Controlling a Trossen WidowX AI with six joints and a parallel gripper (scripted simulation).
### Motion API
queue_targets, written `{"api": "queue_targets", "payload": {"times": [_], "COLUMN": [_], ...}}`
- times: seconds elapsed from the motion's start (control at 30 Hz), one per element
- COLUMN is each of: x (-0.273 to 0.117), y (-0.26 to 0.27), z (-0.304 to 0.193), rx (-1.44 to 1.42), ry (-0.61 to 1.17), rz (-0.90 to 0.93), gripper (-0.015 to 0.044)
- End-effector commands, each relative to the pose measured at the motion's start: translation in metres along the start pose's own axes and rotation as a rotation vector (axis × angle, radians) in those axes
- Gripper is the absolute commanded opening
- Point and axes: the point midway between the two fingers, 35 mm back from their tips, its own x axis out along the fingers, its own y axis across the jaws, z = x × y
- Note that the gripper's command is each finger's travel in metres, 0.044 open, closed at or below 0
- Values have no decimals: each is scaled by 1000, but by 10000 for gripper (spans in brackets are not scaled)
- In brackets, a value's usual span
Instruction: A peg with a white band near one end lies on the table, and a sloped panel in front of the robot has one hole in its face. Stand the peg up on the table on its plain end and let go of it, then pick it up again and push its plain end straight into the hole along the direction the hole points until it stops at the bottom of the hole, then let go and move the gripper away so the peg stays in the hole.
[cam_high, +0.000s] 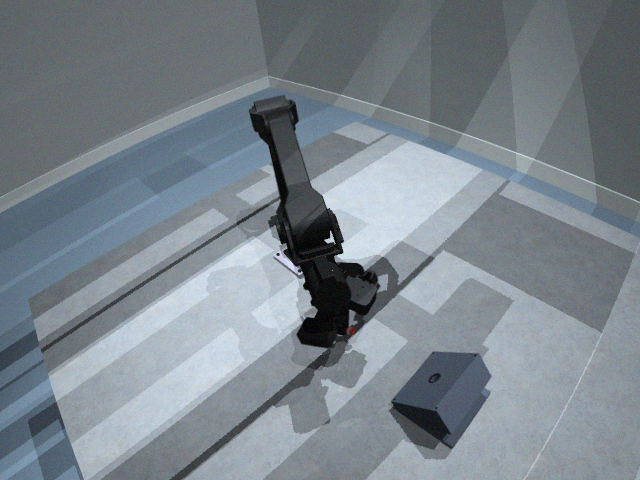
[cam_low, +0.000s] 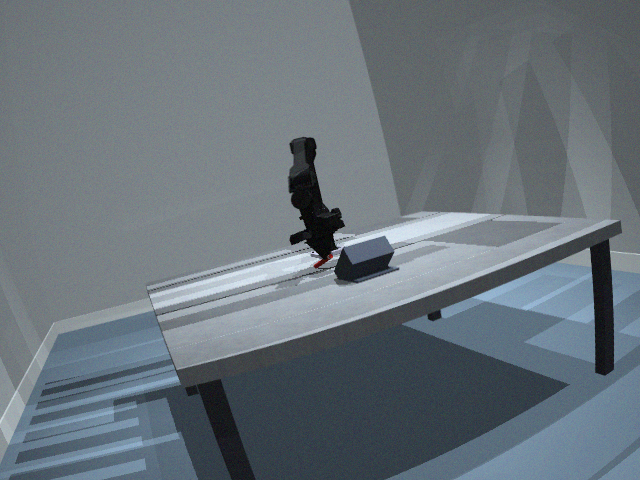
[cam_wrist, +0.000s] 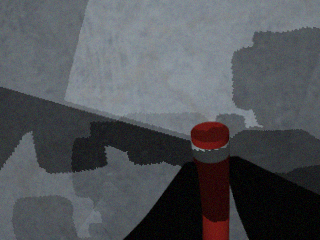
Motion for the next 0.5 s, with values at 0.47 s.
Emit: {"api": "queue_targets", "payload": {"times": [0.47], "x": [-9], "y": [1], "z": [-9], "rx": [-1], "ry": [-160], "rz": [2], "gripper": [51]}}
